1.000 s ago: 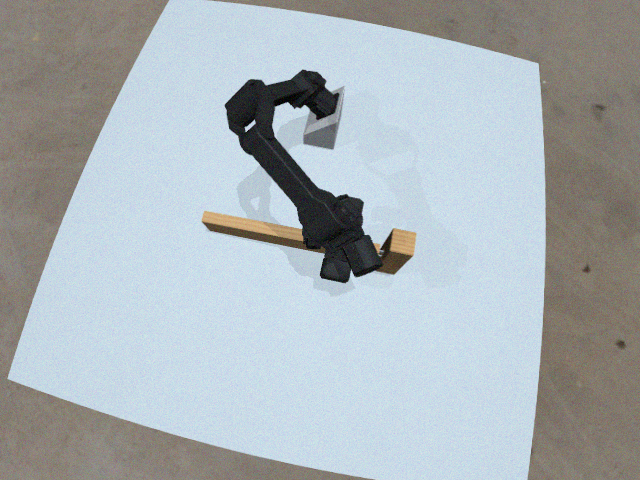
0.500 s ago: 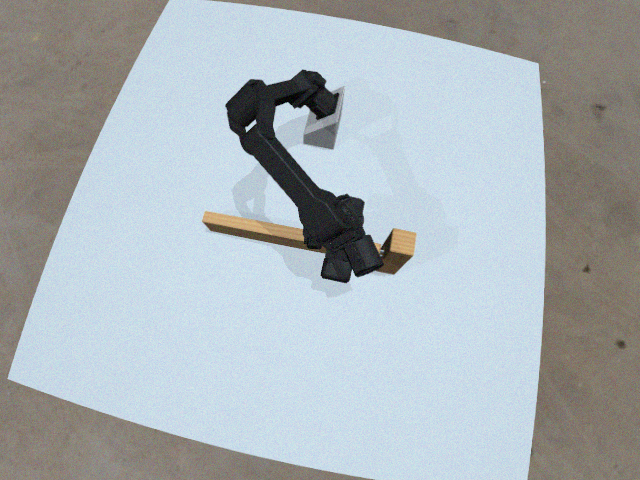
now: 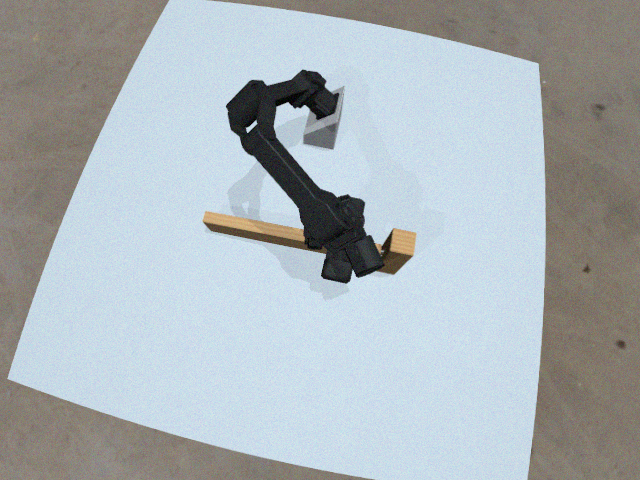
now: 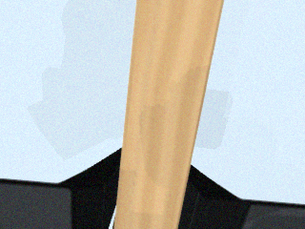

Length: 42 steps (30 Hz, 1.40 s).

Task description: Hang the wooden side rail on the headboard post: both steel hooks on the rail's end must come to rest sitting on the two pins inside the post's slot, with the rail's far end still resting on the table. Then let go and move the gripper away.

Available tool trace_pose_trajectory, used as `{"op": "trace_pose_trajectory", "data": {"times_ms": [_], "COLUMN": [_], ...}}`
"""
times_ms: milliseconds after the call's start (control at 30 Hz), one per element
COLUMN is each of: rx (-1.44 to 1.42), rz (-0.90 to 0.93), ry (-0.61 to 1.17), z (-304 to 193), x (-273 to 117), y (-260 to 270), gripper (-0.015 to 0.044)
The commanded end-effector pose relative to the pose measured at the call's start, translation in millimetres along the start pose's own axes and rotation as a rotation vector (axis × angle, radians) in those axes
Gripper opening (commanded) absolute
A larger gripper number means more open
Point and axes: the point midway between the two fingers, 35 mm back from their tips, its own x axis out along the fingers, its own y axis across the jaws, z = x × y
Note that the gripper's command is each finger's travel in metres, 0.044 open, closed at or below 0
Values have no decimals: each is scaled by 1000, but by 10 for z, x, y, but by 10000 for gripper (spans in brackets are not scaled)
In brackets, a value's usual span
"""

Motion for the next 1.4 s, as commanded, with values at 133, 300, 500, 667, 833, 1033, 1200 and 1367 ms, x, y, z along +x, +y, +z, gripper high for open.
{"op": "trace_pose_trajectory", "data": {"times_ms": [133,300,500,667,833,1033,1200,1367], "rx": [-4,-4,-4,-4,-4,-4,-4,-4], "rz": [7,7,7,7,7,7,7,7], "ry": [4,4,4,4,4,4,4,4], "z": [-41,-46,-46,-46,-46,-46,-46,-46], "x": [-43,-38,-30,-21,-13,-3,6,14], "y": [-8,-10,-9,-9,-9,-9,-9,-9], "gripper": [0,0,0,0,0,0,0,0]}}
